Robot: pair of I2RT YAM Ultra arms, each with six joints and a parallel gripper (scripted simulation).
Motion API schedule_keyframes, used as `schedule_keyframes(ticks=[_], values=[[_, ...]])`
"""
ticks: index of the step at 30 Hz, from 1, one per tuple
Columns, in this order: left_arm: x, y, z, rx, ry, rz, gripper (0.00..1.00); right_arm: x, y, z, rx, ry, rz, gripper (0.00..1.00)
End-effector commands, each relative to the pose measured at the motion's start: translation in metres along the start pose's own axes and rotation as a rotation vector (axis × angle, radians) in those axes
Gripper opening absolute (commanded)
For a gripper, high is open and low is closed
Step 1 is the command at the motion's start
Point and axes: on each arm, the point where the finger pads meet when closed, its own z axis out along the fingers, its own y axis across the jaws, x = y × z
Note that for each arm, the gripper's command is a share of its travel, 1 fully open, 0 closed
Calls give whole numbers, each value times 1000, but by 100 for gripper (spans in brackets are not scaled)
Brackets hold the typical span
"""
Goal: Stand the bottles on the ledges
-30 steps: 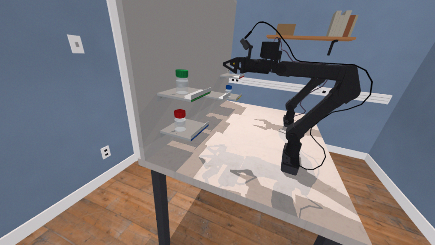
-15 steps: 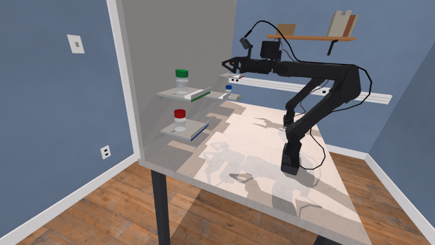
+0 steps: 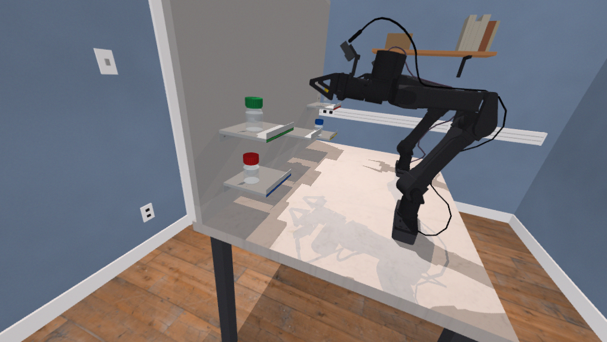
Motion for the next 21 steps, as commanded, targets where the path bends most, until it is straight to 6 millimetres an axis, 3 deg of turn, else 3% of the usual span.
schedule_keyframes(ticks=[1,6,18,21], values=[[-23,6,-1,29,-56,3,100,-5,-8,-2,-22,40,20,100],[-22,15,-3,-2,-47,0,100,-14,-20,-2,11,18,14,100],[-18,12,-3,4,-42,4,100,-12,-17,-3,5,21,14,100],[-29,11,-6,12,-91,23,100,-12,-17,-3,5,21,14,100]])
